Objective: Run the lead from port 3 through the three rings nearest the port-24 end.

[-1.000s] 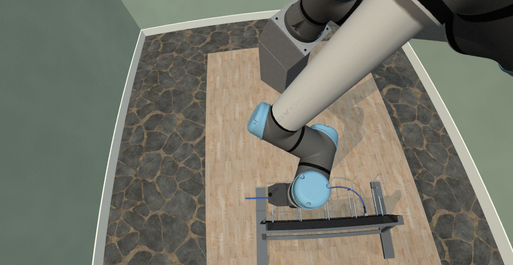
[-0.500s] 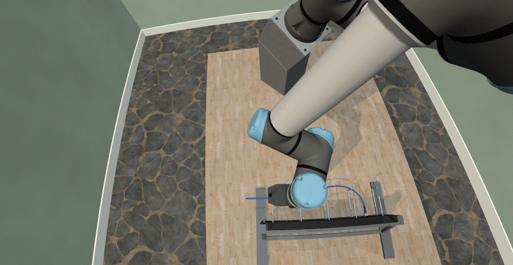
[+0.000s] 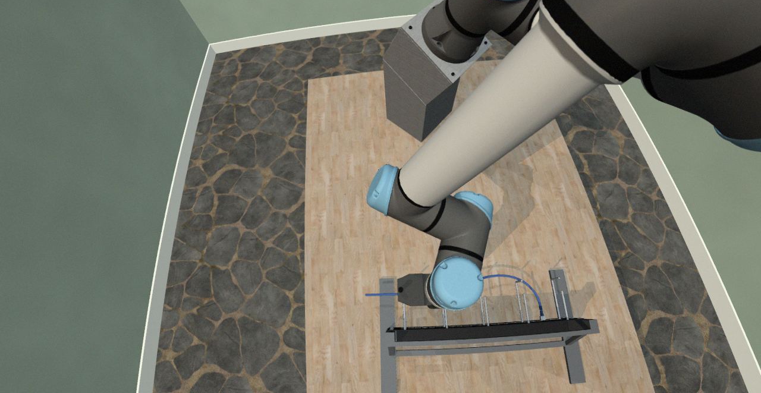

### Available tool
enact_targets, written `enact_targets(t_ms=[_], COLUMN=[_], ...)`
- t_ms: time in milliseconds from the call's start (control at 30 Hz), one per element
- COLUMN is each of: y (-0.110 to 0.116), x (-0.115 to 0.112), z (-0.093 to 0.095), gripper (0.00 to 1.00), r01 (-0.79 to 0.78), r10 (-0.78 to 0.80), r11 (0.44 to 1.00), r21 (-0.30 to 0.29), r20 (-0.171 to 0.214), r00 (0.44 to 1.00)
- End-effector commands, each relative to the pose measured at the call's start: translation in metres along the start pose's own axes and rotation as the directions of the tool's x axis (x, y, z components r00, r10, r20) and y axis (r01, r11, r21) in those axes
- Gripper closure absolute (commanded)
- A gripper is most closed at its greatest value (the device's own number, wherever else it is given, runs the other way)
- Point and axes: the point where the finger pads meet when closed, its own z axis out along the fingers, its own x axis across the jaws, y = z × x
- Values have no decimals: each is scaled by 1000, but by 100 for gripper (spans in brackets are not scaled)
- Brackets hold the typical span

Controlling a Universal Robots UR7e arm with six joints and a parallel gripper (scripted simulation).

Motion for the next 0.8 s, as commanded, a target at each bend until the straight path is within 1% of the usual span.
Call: enact_targets(t_ms=[0,500,767], y=[-1,0,0], x=[-2,-4,-10], z=[2,1,2], gripper=[100,100,100], r01=[1,2,2], r10=[-1,-2,-2], r11=[1000,1000,1000], r21=[2,2,1], r20=[3,4,2], r00=[1000,1000,1000])
